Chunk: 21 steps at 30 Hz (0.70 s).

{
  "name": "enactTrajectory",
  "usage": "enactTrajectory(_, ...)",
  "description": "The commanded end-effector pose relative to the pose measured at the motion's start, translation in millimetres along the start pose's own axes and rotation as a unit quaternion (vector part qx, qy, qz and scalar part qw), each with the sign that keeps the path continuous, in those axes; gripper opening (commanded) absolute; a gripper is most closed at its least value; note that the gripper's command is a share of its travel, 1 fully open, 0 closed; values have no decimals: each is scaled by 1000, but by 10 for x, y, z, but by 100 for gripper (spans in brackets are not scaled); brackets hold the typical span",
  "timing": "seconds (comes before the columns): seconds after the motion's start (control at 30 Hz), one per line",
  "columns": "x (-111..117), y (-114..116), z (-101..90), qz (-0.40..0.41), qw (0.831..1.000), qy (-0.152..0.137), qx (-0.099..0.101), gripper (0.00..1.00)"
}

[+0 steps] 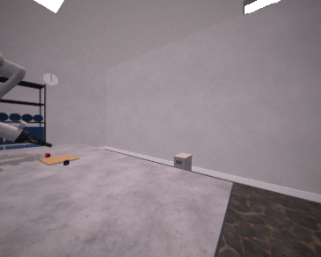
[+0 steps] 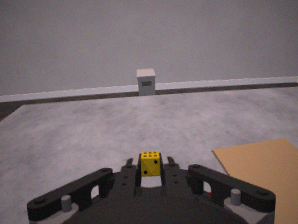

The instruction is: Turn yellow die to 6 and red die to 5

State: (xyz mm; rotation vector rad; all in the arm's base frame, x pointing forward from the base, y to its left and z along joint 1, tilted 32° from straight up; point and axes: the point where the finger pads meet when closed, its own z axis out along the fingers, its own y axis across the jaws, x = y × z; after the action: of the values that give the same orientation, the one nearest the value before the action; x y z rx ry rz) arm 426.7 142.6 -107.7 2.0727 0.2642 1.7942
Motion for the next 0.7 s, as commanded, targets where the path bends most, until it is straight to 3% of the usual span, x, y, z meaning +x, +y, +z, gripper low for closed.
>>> enactTrajectory(0.0, -149, 44, 47, -5, 1000, -2, -3, 15)
enactTrajectory(0.67, -296, 44, 125, -5, 1000, -2, -3, 15)
